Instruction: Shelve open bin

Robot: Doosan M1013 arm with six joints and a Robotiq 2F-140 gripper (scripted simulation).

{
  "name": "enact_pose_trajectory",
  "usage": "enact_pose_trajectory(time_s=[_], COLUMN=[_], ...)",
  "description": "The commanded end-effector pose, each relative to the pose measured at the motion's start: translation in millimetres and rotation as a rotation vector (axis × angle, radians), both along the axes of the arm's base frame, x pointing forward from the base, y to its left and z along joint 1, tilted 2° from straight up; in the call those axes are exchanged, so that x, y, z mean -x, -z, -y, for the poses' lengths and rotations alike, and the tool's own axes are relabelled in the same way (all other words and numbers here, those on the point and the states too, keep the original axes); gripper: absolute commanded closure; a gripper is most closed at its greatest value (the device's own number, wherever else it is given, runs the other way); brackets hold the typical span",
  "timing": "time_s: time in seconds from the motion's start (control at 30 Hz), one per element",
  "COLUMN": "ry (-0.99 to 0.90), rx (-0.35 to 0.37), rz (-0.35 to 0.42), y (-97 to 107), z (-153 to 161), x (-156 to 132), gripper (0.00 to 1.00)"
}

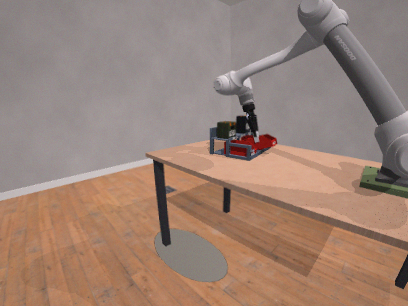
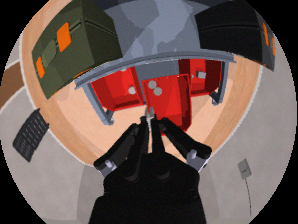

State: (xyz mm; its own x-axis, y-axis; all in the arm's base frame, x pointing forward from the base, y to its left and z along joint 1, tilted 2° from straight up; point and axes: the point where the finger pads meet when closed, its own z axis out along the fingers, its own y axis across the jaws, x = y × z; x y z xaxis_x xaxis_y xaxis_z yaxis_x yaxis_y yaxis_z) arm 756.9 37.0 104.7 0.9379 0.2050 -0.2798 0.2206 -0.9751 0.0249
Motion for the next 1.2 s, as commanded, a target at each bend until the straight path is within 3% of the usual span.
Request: enact_pose_trajectory(time_s=[0.0, 1.17], ry=[0.003, 0.003], rx=[-0.005, -0.005], rz=[-0.003, -0.004], y=[6.2, 12.5], z=[-3.6, -3.2], x=[2.9, 6.1], gripper=[1.00, 1.00])
